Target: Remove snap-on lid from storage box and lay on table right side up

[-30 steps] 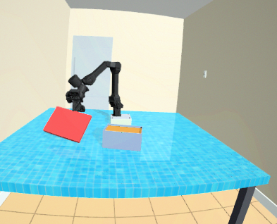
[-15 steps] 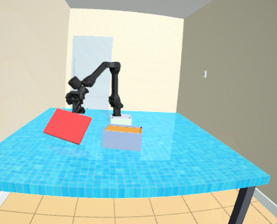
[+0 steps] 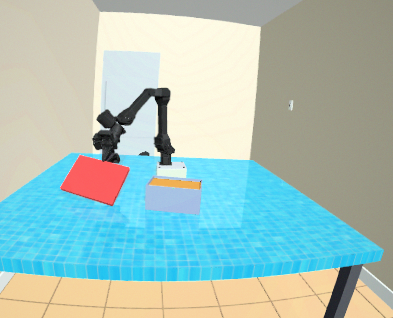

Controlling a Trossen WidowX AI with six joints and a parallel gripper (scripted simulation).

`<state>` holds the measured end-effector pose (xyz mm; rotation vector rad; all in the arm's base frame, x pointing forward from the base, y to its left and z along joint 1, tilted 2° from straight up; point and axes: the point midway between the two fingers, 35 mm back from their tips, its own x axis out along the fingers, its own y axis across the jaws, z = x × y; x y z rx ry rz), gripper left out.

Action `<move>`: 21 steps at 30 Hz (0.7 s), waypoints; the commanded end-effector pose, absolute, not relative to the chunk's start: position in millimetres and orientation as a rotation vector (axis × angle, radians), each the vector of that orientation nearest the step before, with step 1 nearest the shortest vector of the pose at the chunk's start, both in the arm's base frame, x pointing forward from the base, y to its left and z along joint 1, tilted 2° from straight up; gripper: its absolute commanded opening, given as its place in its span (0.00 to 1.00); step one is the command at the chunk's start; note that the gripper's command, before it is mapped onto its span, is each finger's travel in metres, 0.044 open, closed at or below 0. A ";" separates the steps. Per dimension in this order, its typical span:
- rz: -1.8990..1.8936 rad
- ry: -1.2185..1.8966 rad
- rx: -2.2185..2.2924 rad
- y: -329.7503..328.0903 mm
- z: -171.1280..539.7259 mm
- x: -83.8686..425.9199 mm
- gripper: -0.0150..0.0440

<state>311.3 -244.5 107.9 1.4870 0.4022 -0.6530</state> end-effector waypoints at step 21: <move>-0.654 0.418 1.489 -243.9 83.9 310.9 0.25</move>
